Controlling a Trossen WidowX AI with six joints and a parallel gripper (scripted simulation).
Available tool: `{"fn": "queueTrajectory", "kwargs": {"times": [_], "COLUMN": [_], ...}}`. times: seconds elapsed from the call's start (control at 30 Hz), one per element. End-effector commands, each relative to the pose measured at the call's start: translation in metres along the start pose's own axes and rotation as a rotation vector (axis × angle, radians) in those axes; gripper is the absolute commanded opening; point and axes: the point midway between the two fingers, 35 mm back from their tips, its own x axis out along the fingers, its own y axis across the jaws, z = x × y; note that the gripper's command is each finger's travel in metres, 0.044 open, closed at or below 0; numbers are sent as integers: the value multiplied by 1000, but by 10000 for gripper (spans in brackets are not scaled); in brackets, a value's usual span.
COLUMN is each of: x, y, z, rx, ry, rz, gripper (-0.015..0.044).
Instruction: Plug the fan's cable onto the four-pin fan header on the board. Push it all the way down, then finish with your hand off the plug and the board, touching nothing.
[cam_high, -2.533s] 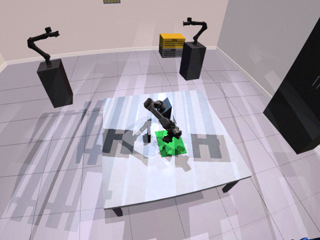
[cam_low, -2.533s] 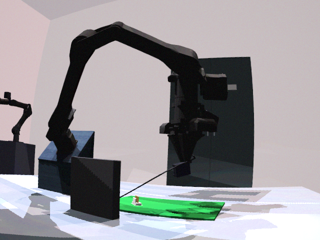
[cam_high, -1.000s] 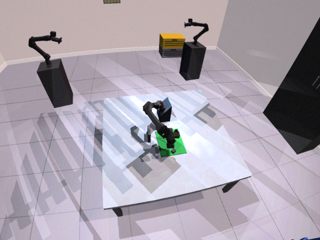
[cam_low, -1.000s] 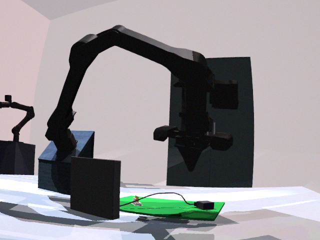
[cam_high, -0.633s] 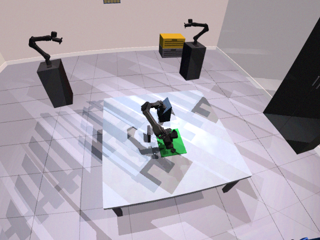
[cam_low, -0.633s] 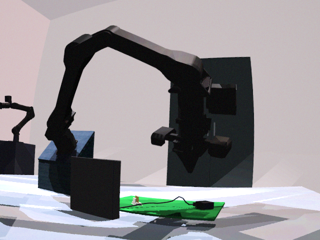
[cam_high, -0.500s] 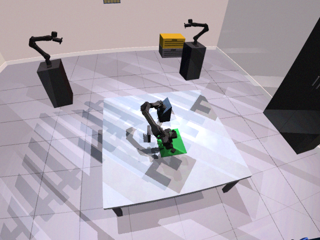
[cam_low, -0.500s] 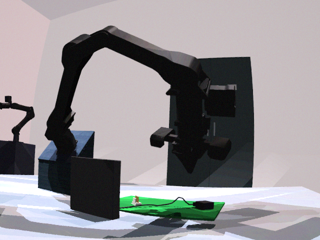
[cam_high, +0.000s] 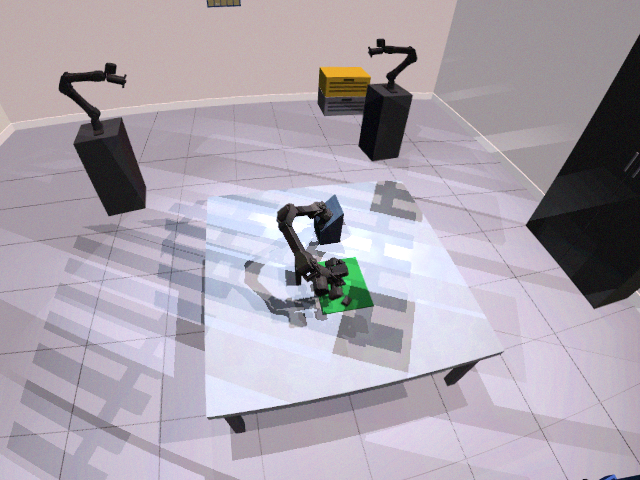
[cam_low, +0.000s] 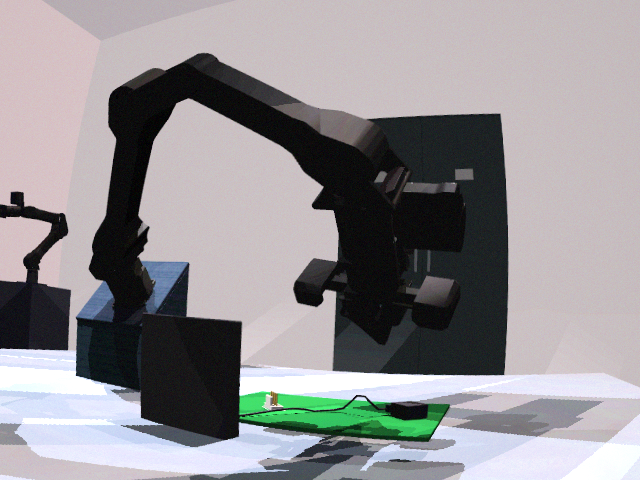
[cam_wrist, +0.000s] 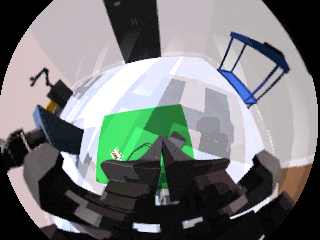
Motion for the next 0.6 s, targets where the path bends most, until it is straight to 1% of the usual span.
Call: {"fn": "queueTrajectory", "kwargs": {"times": [0.0, 0.57], "x": [-2, -16], "y": [0, -5], "z": [-2, -7], "rx": [-8, -52], "ry": [-57, -299], "rz": [-11, -90], "gripper": [0, 0]}}
